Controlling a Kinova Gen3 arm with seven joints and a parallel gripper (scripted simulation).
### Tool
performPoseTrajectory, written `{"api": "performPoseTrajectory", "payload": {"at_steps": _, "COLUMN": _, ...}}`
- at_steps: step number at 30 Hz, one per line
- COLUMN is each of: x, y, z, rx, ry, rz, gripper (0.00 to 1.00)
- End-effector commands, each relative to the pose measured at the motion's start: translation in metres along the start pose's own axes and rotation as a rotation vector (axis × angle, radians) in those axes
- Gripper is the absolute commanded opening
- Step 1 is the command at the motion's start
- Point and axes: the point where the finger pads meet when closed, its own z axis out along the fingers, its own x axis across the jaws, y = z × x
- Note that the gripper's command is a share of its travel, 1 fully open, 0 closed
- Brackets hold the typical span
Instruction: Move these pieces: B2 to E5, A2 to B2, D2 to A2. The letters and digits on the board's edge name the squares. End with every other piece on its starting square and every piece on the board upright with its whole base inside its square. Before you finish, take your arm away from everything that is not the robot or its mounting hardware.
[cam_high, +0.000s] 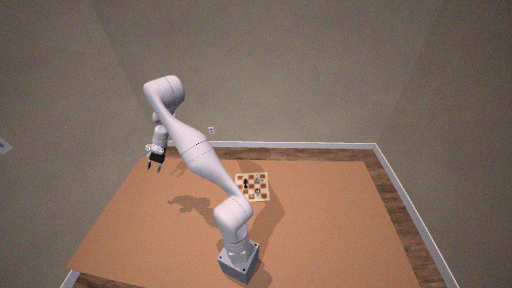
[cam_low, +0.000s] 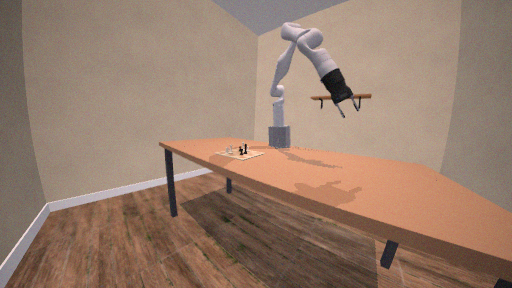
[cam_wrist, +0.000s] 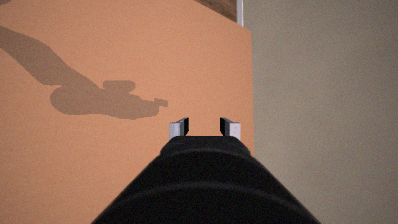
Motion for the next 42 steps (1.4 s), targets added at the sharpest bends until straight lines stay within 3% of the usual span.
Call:
{"api": "performPoseTrajectory", "payload": {"at_steps": 1, "x": 0.002, "y": 0.001, "z": -0.003, "rx": -0.004, "ry": 0.005, "rz": 0.0, "gripper": 1.0}}
{"api": "performPoseTrajectory", "payload": {"at_steps": 2, "x": 0.002, "y": 0.001, "z": -0.003, "rx": -0.004, "ry": 0.005, "rz": 0.0, "gripper": 1.0}}
{"api": "performPoseTrajectory", "payload": {"at_steps": 3, "x": -0.022, "y": 0.014, "z": -0.021, "rx": -0.013, "ry": -0.023, "rz": -0.018, "gripper": 1.0}}
{"api": "performPoseTrajectory", "payload": {"at_steps": 14, "x": -0.022, "y": 0.014, "z": -0.021, "rx": -0.013, "ry": -0.023, "rz": -0.018, "gripper": 1.0}}
{"api": "performPoseTrajectory", "payload": {"at_steps": 15, "x": -0.048, "y": 0.025, "z": -0.039, "rx": -0.021, "ry": -0.054, "rz": -0.036, "gripper": 1.0}}
{"api": "performPoseTrajectory", "payload": {"at_steps": 23, "x": -0.048, "y": 0.025, "z": -0.039, "rx": -0.021, "ry": -0.054, "rz": -0.036, "gripper": 1.0}}
{"api": "performPoseTrajectory", "payload": {"at_steps": 24, "x": -0.074, "y": 0.034, "z": -0.058, "rx": -0.028, "ry": -0.085, "rz": -0.053, "gripper": 1.0}}
{"api": "performPoseTrajectory", "payload": {"at_steps": 32, "x": -0.074, "y": 0.034, "z": -0.058, "rx": -0.028, "ry": -0.085, "rz": -0.053, "gripper": 1.0}}
{"api": "performPoseTrajectory", "payload": {"at_steps": 33, "x": -0.101, "y": 0.042, "z": -0.077, "rx": -0.034, "ry": -0.119, "rz": -0.067, "gripper": 1.0}}
{"api": "performPoseTrajectory", "payload": {"at_steps": 41, "x": -0.101, "y": 0.042, "z": -0.077, "rx": -0.034, "ry": -0.119, "rz": -0.067, "gripper": 1.0}}
{"api": "performPoseTrajectory", "payload": {"at_steps": 42, "x": -0.129, "y": 0.049, "z": -0.097, "rx": -0.037, "ry": -0.153, "rz": -0.081, "gripper": 1.0}}
